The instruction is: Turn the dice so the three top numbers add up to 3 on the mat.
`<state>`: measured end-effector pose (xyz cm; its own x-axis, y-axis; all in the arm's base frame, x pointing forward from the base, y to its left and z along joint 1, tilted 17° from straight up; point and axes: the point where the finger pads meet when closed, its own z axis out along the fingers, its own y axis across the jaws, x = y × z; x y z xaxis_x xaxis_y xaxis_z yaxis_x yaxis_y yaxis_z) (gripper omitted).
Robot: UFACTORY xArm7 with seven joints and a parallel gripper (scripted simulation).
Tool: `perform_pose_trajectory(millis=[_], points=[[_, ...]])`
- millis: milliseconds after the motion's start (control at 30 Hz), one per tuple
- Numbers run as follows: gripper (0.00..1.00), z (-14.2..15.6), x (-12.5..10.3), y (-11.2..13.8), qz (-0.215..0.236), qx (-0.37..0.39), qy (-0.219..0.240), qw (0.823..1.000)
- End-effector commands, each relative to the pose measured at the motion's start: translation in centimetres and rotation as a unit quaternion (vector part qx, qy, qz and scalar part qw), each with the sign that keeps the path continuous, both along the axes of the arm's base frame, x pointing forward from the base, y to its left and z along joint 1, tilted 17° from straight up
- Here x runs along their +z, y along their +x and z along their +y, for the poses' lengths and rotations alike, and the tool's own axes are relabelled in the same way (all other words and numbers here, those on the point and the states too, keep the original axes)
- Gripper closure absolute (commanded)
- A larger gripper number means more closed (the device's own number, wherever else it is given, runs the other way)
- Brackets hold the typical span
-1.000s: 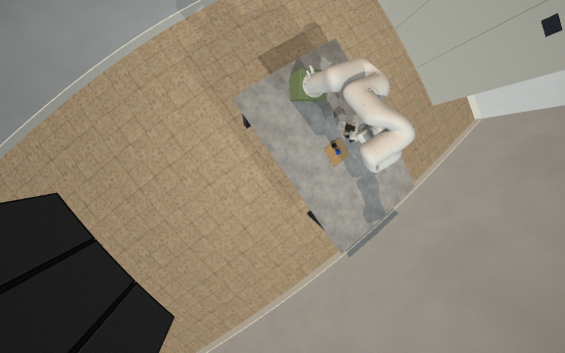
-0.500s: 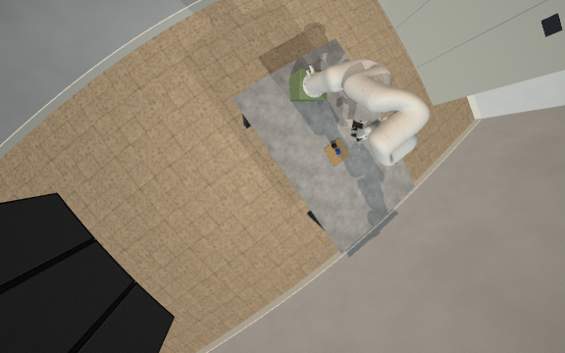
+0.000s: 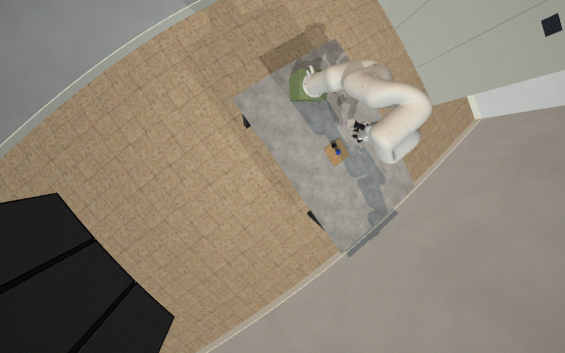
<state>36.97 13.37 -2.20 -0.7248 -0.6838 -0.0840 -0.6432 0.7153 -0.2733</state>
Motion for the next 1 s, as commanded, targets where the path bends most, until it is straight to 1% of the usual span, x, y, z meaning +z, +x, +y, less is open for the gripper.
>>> perform_pose_trajectory(millis=[0, 100, 167, 200, 233, 367, 467, 500, 967], points=[[0.79, -2.3, 1.2, 3.0, -0.011, -0.084, 0.019, 0.996], [0.79, -3.9, 1.9, 4.7, -0.018, -0.137, 0.033, 0.99], [0.79, -3.9, 1.9, 4.7, -0.018, -0.137, 0.033, 0.99], [0.79, -5.4, 2.6, 6.1, -0.025, -0.182, 0.045, 0.982], [0.79, -5.5, 2.6, 6.2, -0.025, -0.184, 0.045, 0.982], [0.79, -7.8, 3.6, 8.1, -0.036, -0.247, 0.063, 0.966], [0.79, -9.5, 4.4, 9.4, -0.045, -0.292, 0.075, 0.953], [0.79, -10.4, 4.8, 10.0, -0.049, -0.313, 0.081, 0.945], [0.79, -10.6, 4.8, 10.2, -0.05, -0.317, 0.083, 0.944]])
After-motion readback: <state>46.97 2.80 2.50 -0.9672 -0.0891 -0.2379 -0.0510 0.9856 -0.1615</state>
